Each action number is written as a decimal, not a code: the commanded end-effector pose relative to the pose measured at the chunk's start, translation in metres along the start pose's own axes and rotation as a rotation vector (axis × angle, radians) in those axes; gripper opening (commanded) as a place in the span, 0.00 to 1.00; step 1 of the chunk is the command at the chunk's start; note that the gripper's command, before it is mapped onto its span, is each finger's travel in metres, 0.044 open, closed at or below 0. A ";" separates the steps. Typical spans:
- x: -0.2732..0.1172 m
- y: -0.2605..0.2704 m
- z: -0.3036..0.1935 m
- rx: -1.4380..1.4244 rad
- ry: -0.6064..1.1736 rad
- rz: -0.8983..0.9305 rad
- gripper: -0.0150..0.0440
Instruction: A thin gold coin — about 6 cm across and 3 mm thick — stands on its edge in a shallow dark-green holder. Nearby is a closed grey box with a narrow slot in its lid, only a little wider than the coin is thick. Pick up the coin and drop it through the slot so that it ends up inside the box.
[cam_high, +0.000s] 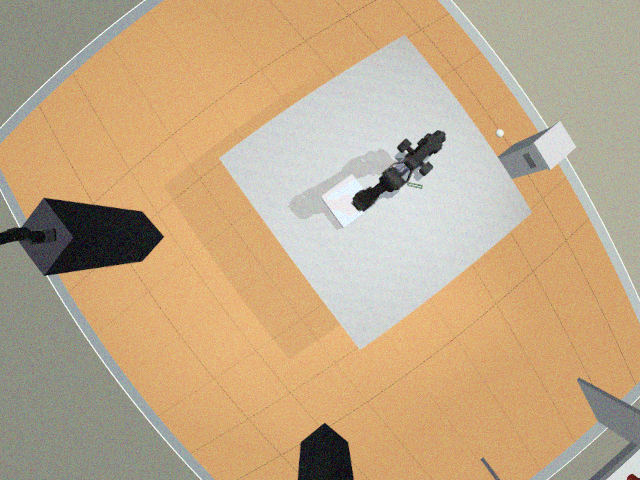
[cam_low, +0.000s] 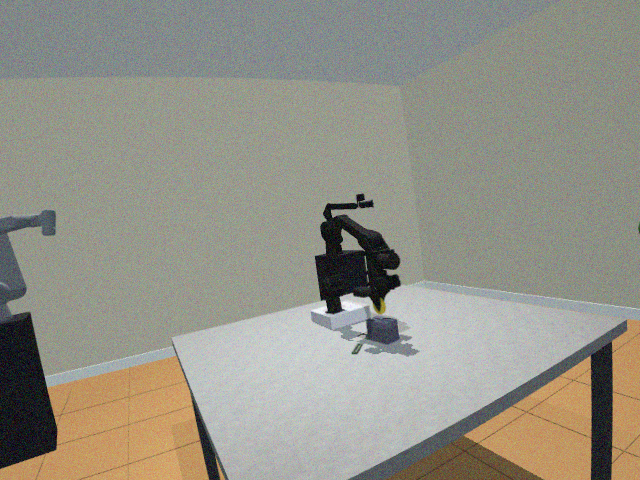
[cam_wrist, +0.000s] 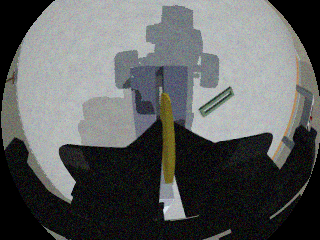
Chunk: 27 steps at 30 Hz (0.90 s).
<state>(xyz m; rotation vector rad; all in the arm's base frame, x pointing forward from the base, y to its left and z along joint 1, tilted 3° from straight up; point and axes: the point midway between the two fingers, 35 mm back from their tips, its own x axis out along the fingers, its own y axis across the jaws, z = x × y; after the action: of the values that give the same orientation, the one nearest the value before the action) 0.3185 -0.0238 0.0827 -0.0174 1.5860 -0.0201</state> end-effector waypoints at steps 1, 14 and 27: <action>0.001 0.000 0.001 -0.013 -0.001 0.001 0.25; 0.001 0.000 0.000 -0.004 -0.002 0.000 0.25; 0.005 0.001 -0.002 0.001 -0.001 0.000 0.25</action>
<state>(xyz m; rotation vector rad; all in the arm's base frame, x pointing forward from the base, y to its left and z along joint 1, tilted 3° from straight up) 0.3198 -0.0231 0.0806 -0.0217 1.5781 -0.0166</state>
